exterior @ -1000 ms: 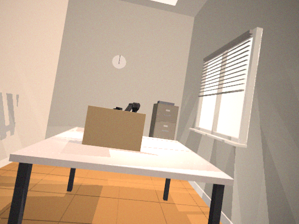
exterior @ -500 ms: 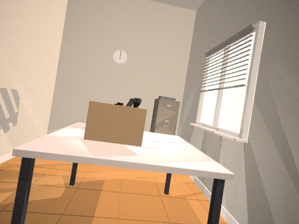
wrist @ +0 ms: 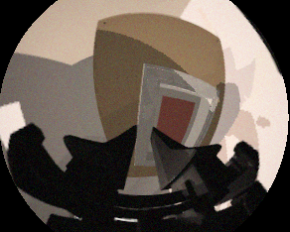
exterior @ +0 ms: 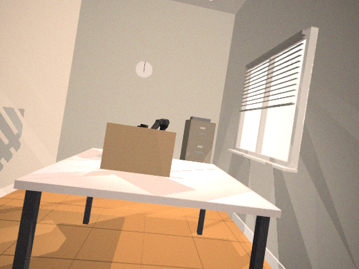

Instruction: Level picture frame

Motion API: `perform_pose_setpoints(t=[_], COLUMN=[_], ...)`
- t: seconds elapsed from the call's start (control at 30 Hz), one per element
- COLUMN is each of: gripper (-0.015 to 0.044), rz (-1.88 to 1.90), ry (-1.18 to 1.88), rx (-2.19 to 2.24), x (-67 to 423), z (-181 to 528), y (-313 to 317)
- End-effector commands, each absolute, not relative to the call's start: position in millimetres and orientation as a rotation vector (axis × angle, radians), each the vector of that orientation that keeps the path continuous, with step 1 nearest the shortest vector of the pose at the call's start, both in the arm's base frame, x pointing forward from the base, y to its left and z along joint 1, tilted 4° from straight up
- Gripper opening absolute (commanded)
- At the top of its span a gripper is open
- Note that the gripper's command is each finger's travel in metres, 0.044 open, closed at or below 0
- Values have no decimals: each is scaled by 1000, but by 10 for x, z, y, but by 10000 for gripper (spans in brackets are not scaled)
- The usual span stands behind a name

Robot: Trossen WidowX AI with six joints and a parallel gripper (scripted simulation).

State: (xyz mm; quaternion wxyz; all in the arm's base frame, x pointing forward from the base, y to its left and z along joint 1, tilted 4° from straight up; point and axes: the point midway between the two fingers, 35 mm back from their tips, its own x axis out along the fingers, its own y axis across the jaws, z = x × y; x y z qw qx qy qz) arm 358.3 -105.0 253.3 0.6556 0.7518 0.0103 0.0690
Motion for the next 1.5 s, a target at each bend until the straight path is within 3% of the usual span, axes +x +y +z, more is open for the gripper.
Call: perform_pose_setpoints(t=[0.0,1.47], gripper=[0,0], rz=[165,165], ry=[20,20], rx=[1698,1699], x=[3584,3574], z=[2559,2583], y=[-1046,-976])
